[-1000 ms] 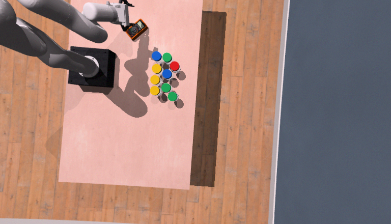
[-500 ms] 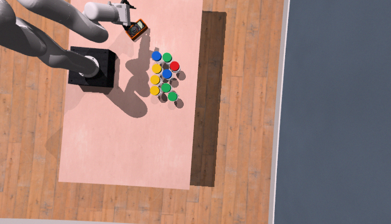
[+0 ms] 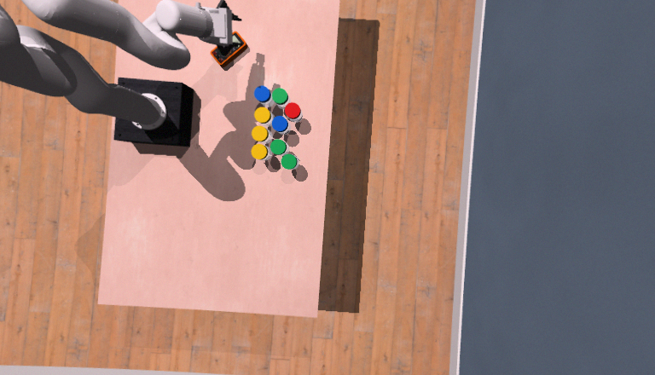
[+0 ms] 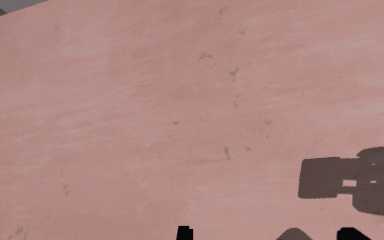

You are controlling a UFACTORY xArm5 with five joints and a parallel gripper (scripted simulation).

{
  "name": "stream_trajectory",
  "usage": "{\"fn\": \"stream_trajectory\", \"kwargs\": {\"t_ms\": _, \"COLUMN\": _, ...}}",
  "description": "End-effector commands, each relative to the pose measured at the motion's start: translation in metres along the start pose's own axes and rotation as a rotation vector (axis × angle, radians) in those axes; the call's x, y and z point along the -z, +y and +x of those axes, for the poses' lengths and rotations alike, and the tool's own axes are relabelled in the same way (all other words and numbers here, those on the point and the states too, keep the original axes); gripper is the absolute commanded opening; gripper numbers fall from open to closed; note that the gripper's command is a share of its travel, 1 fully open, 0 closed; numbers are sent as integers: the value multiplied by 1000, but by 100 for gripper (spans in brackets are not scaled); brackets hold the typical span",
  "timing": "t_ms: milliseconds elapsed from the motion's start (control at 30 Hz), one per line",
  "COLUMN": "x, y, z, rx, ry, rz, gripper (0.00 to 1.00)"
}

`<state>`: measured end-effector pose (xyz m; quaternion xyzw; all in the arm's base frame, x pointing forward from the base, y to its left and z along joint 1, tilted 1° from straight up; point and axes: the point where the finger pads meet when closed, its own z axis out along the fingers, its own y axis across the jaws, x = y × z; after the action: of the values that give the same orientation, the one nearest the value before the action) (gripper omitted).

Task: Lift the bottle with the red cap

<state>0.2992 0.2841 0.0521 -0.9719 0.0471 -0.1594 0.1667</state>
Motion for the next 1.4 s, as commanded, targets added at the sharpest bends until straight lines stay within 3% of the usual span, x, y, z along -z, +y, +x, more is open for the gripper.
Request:
{"fn": "stream_trajectory", "kwargs": {"t_ms": 0, "x": 3, "y": 7, "z": 26, "rx": 15, "ry": -7, "rz": -44, "gripper": 79}}
{"fn": "stream_trajectory", "kwargs": {"t_ms": 200, "x": 12, "y": 20, "z": 56, "rx": 30, "ry": -20, "rz": -96, "gripper": 79}}
{"fn": "stream_trajectory", "kwargs": {"t_ms": 833, "x": 49, "y": 63, "z": 123, "rx": 60, "ry": -76, "rz": -207, "gripper": 79}}
{"fn": "stream_trajectory", "kwargs": {"t_ms": 1367, "x": 110, "y": 116, "z": 171, "rx": 81, "ry": -160, "rz": -287, "gripper": 79}}
